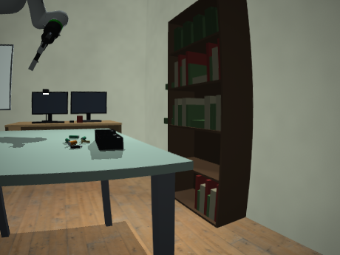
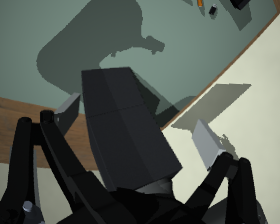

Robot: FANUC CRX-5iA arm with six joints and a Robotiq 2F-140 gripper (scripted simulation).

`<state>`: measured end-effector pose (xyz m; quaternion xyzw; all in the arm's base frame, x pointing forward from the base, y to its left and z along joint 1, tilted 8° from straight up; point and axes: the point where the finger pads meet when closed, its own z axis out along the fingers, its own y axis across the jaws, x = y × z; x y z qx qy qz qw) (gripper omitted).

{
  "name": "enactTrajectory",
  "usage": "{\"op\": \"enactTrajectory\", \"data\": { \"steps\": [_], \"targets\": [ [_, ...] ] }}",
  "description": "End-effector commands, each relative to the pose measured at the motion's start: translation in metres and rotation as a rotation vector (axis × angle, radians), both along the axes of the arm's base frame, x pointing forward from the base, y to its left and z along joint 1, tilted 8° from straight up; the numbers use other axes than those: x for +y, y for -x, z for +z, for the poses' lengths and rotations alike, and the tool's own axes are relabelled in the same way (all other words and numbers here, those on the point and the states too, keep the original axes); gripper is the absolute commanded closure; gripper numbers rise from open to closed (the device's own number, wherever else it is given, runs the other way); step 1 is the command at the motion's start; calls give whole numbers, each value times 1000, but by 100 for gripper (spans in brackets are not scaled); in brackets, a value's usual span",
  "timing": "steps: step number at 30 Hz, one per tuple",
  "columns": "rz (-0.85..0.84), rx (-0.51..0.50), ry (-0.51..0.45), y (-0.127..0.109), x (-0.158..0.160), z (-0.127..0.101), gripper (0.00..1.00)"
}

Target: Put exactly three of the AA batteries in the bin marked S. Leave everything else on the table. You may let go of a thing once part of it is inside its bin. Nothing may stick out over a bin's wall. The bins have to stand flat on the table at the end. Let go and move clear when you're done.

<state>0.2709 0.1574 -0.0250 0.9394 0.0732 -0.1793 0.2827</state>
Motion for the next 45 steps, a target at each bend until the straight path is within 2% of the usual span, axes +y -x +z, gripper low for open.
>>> {"op": "enactTrajectory", "data": {
  "steps": [1,17,18,32,34,38,41,42,43,45],
  "targets": [
    [0,0,0,0,0,0,0],
    [0,0,0,0,0,0,0],
    [0,0,0,0,-1,-8,95],
    [0,0,0,-5,-16,-124,95],
    [0,0,0,-5,-16,-124,95],
    [0,0,0,-7,-20,-157,95],
    [0,0,0,-7,-20,-159,95],
    [-19,-34,-32,-12,-26,-158,95],
    [-35,-27,-63,-20,-29,-158,95],
    [-35,-27,-63,-30,-33,-159,95]
  ]
}}
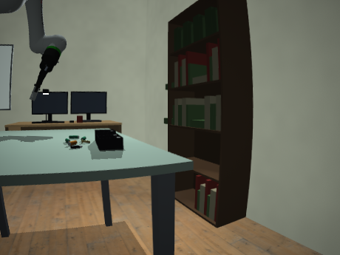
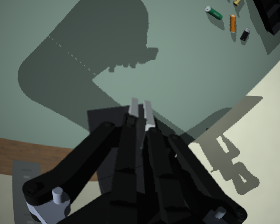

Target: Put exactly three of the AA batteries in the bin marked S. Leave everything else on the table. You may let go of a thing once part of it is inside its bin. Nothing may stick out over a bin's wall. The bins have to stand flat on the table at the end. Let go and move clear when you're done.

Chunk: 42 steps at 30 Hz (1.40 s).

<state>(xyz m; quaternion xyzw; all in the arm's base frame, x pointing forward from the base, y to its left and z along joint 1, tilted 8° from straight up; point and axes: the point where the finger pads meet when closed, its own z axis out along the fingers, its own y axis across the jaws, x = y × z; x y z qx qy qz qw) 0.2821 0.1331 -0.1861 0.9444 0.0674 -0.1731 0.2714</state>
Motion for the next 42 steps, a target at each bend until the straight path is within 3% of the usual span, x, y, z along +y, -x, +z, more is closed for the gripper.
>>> {"op": "enactTrajectory", "data": {
  "steps": [1,6,20,28,35,40,42],
  "targets": [
    [-23,-12,-40,-18,-9,3,95],
    [-55,-43,-99,-32,-18,2,95],
    [-142,-167,-253,-102,-80,6,95],
    [-167,-217,-295,-124,-108,10,95],
    [-210,-327,-364,-149,-148,19,95],
    [-210,-327,-364,-156,-161,22,95],
    [-227,-387,-390,-163,-176,26,95]
  ]
}}
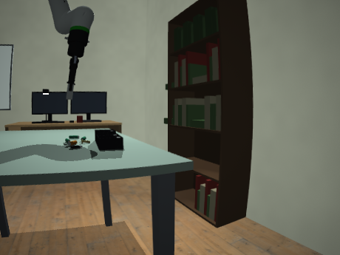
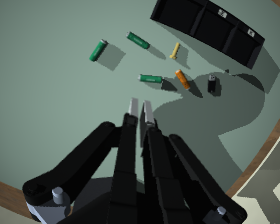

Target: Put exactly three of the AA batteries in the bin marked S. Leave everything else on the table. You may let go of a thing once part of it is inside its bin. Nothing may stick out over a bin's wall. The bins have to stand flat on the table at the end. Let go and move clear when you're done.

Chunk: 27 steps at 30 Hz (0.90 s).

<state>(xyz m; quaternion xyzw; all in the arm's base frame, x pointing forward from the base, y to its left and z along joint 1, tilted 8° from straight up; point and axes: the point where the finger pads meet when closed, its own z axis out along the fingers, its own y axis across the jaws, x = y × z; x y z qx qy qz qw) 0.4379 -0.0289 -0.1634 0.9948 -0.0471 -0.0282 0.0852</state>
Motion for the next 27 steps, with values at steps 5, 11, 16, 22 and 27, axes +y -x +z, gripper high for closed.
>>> {"op": "enactTrajectory", "data": {
  "steps": [5,11,16,22,27],
  "targets": [
    [-40,-99,-37,-16,-36,9,95],
    [-46,-114,-42,-24,-59,16,95],
    [-46,-114,-42,-24,-59,16,95],
    [-145,-128,-40,-30,-73,9,95],
    [-335,-155,-38,-46,-108,-7,95]
  ]
}}
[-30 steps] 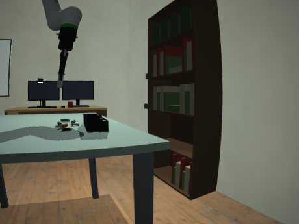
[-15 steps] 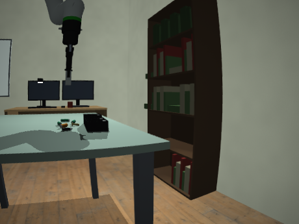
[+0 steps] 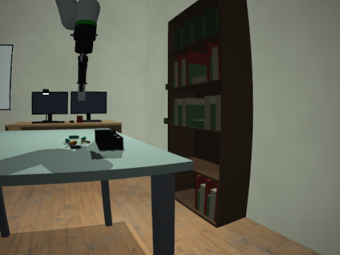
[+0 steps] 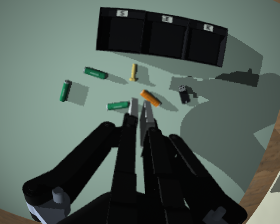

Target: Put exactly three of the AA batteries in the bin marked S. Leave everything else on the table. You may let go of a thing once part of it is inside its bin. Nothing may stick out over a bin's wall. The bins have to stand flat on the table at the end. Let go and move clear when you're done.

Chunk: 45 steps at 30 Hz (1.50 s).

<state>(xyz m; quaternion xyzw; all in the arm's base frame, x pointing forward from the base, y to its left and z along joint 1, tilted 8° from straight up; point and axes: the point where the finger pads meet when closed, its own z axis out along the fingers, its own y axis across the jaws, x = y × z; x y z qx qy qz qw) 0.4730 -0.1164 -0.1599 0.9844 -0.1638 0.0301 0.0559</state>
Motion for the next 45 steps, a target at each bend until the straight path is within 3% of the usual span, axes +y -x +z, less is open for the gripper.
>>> {"op": "enactTrajectory", "data": {
  "steps": [1,5,20,26,45],
  "targets": [
    [-111,-14,1,-14,-28,-14,95],
    [-111,-14,1,-21,-41,-21,95],
    [-111,-14,1,-68,-146,-70,95],
    [-111,-14,1,-71,-151,-73,95],
    [-111,-14,1,-73,-157,-118,95]
  ]
}}
